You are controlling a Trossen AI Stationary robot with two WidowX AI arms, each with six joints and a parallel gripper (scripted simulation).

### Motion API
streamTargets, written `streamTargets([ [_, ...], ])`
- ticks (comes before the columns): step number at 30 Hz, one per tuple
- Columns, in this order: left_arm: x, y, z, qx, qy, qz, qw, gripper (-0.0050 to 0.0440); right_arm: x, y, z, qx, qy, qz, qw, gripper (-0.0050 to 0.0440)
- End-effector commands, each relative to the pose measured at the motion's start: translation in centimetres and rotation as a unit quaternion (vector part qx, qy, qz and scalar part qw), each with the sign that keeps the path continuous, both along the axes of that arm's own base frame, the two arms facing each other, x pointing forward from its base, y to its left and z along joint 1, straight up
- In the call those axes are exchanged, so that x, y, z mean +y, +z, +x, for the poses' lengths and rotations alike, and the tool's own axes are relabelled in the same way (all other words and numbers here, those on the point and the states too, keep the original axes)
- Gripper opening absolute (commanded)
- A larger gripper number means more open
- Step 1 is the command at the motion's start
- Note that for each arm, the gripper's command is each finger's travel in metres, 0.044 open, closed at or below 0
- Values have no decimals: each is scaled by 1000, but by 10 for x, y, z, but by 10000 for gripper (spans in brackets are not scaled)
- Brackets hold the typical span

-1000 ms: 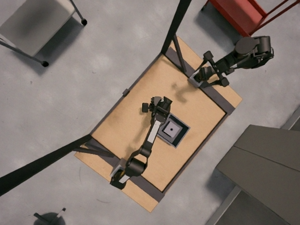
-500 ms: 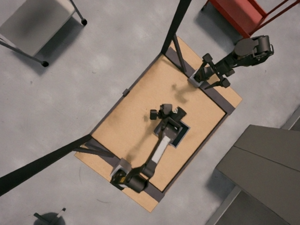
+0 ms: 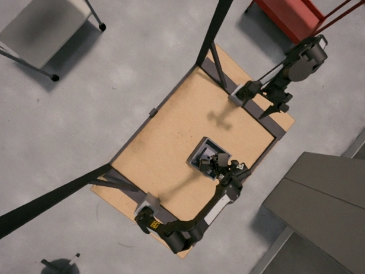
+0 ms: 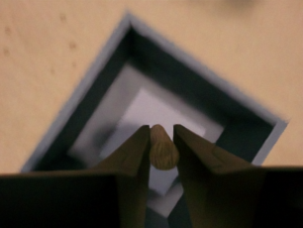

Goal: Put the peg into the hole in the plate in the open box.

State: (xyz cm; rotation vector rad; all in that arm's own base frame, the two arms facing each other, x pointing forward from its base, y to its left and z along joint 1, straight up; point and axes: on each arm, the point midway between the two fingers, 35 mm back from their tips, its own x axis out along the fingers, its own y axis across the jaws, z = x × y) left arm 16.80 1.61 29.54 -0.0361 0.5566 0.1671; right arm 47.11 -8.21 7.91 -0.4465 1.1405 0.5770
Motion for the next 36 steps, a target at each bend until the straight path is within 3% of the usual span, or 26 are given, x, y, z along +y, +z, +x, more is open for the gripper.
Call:
streamTargets([
  [1, 9, 3, 4, -1, 15, -4, 1000, 440, -10, 3, -1, 1, 7, 5, 1000, 25],
  [6, 15, 3, 5, -1, 29, -4, 1000, 440, -11, 9, -2, -4, 9, 6, 1000, 25],
  [9, 15, 3, 4, -3, 30, -4, 1000, 440, -10, -10, -7, 14, 9, 11, 1000, 25],
  [16, 15, 3, 4, -3, 30, -4, 1000, 440, -10, -25, -7, 14, 7, 10, 1000, 25],
  [26, 14, 5, 3, -6, 29, -6, 1000, 440, -10, -10, -7, -2, 8, 6, 1000, 25],
  [36, 14, 5, 3, -6, 29, -6, 1000, 440, -10, -31, -7, 14, 7, 10, 1000, 25],
])
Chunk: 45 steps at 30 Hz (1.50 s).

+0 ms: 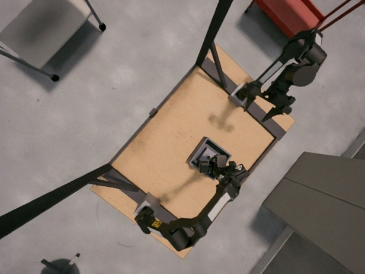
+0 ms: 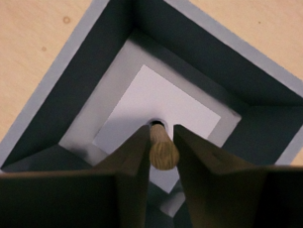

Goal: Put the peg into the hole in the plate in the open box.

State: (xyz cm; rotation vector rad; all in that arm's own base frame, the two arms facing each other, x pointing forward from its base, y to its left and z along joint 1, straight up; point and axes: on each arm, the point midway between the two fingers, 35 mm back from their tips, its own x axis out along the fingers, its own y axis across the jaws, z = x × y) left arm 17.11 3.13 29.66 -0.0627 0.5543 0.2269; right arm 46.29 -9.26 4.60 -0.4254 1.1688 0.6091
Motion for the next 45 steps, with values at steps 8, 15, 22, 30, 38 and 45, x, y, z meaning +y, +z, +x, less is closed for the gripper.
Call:
streamTargets([
  [8, -1, 4, 0, -4, -3, -1, 1000, 440, 0, -13, 1, -5, 2, 0, 1000, 25],
  [15, -1, 4, 0, -4, -3, -1, 1000, 440, -3, -30, 1, -4, 1, 11, 1000, 25],
  [22, -1, 4, 0, -4, -3, -1, 1000, 440, 1, -44, 2, -3, 1, 11, 1000, 25],
  [30, -1, 4, 0, -4, -3, -1, 1000, 440, -1, -53, 4, -11, 0, 3, 1000, 25],
  [38, -1, 4, 0, -4, -3, -1, 1000, 440, -1, -69, 1, -6, 1, -2, 1000, 25],
  [45, -1, 4, 0, -4, -3, -1, 1000, 440, -3, -58, 5, -19, 0, -6, 1000, 25],
])
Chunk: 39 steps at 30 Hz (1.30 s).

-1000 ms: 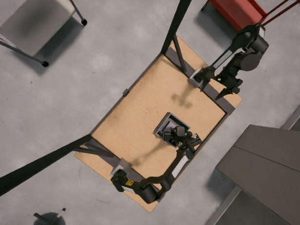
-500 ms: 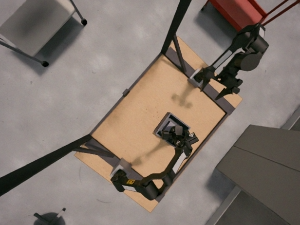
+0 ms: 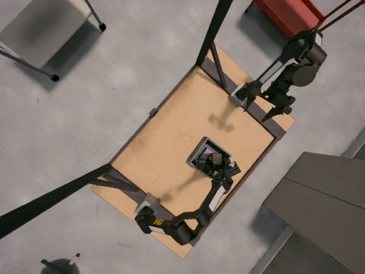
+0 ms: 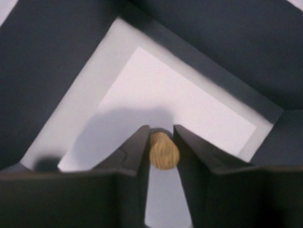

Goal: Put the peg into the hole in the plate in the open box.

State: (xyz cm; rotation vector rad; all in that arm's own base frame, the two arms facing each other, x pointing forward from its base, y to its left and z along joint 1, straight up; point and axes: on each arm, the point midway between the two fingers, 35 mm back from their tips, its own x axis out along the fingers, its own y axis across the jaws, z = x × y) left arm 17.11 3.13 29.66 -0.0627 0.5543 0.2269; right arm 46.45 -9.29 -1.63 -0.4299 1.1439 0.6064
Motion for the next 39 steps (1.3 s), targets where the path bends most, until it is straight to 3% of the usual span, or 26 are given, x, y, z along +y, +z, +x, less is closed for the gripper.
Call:
streamTargets([
  [1, -1, 4, 0, -4, -3, -1, 1000, 440, -2, 11, 7, -11, -1, -9, 1000, 25],
  [9, -1, 4, 0, -4, -3, -1, 1000, 440, -1, 10, 4, -7, -1, -8, 1000, 25],
  [12, -1, 4, 0, -4, -3, -1, 1000, 440, -1, 10, 4, -7, -1, -8, 1000, 97],
  [15, -1, 4, 0, -4, -3, -1, 1000, 440, -1, 10, 4, -8, 0, -6, 1000, 110],
  [18, -1, 4, 0, -4, -3, -1, 1000, 440, -5, 25, 6, -19, -1, -11, 1000, 170],
  [26, -1, 4, 0, -4, -3, -1, 1000, 440, -7, 37, 4, -21, 0, -10, 1000, 170],
  [35, -1, 4, 0, -4, -3, -1, 1000, 440, -16, 76, -10, -21, 0, -10, 1000, 386],
  [37, -1, 4, 0, -4, -3, -1, 1000, 440, -16, 73, -13, -15, -5, -9, 1000, 434],
  [39, -1, 4, 0, -4, -3, -1, 1000, 440, -14, 74, -12, -15, -11, -9, 1000, 440],
])
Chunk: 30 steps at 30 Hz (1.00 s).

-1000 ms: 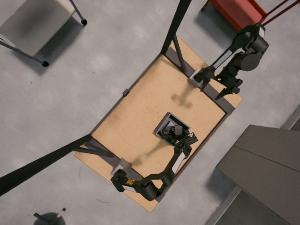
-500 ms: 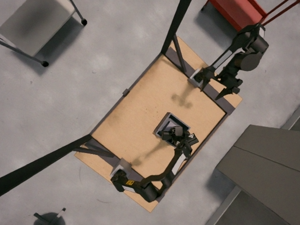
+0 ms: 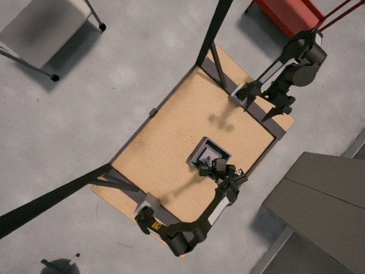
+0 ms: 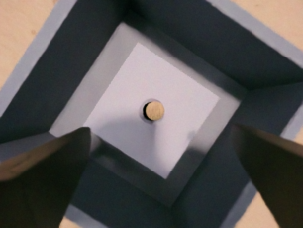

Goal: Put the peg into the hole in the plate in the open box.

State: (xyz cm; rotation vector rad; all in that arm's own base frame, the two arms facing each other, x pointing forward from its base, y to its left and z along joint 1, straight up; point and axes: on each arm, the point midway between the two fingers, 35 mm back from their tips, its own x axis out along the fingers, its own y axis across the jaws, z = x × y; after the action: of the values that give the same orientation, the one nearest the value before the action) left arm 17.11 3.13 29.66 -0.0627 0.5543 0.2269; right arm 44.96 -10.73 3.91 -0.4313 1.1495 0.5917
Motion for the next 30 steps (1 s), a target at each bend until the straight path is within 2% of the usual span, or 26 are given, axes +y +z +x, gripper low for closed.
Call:
streamTargets([
  [1, -1, 4, 0, -4, -3, -1, 1000, 440, 0, 18, 3, -15, -6, -4, 1000, 440],
  [2, -1, 4, 0, -4, -3, -1, 1000, 440, 3, 8, -1, -1, -16, -1, 1000, 440],
  [3, -1, 4, 0, -4, -3, -1, 1000, 440, 3, 15, 0, -10, -27, -4, 1000, 440],
  [8, -1, 4, 0, -4, -3, -1, 1000, 440, 5, 20, -4, -9, -140, 0, 990, 440],
  [16, -1, 4, 0, -4, -3, -1, 1000, 440, 11, 27, -9, -10, -336, 7, 942, 440],
  [18, -1, 4, 0, -4, -3, -1, 1000, 440, 11, 27, -9, -10, -336, 7, 942, 440],
  [24, -1, 4, 0, -4, -3, -1, 1000, 440, 13, 31, -11, -10, -415, 10, 910, 440],
  [30, -1, 4, 0, -4, -3, -1, 1000, 440, 12, 26, -11, -4, -429, 9, 903, 440],
])
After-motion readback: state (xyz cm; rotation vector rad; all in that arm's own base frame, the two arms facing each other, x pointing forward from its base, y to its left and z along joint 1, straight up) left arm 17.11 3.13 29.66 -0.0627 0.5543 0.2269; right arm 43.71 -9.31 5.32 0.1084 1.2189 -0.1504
